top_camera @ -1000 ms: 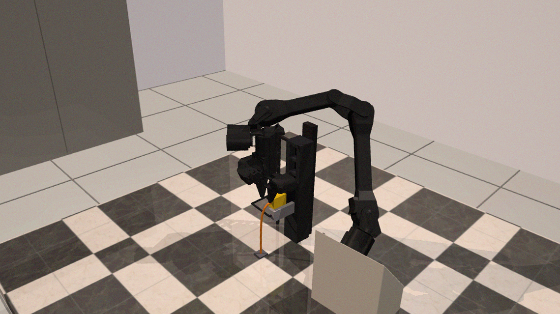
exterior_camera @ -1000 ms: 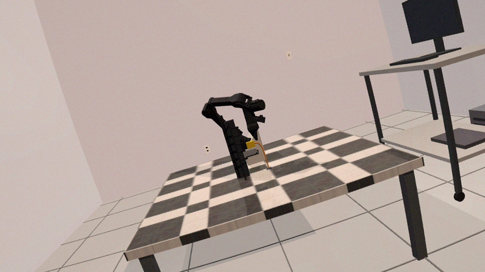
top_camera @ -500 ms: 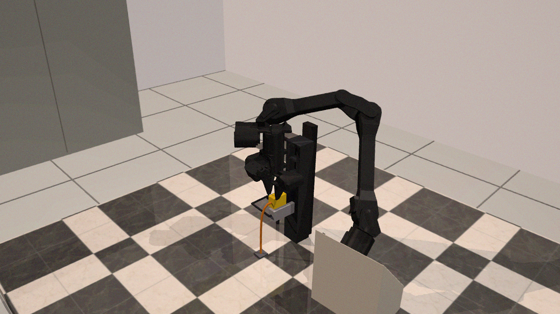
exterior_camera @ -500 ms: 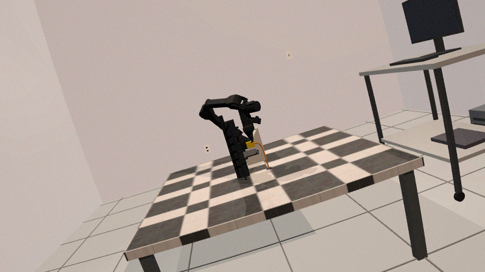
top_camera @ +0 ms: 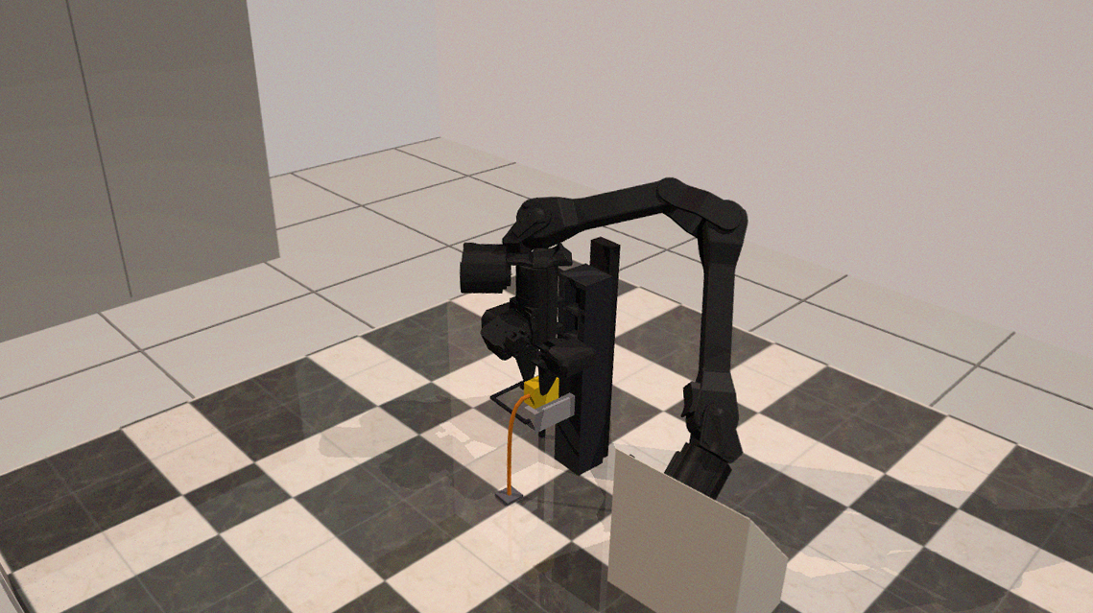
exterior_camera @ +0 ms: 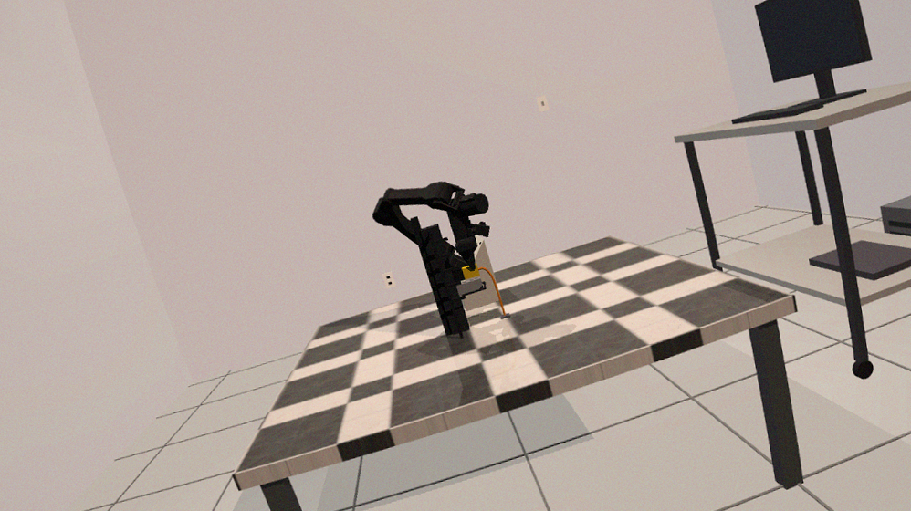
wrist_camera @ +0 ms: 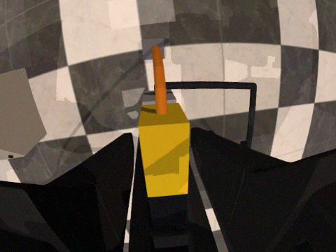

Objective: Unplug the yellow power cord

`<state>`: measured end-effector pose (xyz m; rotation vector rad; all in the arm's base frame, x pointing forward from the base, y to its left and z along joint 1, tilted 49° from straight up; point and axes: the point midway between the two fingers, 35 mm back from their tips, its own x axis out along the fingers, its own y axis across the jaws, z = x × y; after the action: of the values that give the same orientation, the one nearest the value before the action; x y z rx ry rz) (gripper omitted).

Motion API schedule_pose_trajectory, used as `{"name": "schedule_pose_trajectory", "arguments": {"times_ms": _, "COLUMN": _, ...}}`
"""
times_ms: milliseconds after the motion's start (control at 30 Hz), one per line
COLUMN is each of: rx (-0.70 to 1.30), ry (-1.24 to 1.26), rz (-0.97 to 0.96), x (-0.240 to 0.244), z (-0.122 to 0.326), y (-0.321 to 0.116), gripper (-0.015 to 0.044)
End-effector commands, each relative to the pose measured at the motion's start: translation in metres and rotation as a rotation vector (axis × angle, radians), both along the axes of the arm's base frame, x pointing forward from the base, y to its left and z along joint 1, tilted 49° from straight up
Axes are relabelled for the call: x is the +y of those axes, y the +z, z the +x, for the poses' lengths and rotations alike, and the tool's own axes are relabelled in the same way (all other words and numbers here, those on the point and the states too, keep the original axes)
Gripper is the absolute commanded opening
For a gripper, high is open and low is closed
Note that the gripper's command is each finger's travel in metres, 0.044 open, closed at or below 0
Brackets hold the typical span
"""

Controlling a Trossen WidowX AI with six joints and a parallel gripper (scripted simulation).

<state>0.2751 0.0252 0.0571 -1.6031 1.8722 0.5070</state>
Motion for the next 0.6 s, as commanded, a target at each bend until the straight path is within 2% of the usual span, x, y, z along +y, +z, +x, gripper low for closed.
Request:
{"name": "schedule_pose_trajectory", "arguments": {"times_ms": 0, "rx": -0.001, "ry": 0.001, "rz": 0.000, "x": 0.0007, "z": 0.0002, "y": 0.0004, "gripper": 0.0107}}
{"name": "schedule_pose_trajectory", "arguments": {"times_ms": 67, "rx": -0.001, "ry": 0.001, "rz": 0.000, "x": 0.0007, "z": 0.0002, "y": 0.0004, "gripper": 0.0055}}
{"name": "schedule_pose_trajectory", "arguments": {"times_ms": 333, "rx": -0.001, "ry": 0.001, "rz": 0.000, "x": 0.0007, "z": 0.0002, "y": 0.0004, "gripper": 0.0002}}
{"name": "schedule_pose_trajectory", "arguments": {"times_ms": 567, "rx": -0.001, "ry": 0.001, "rz": 0.001, "x": 0.0053, "z": 0.0024, "y": -0.0043, "gripper": 0.0000}}
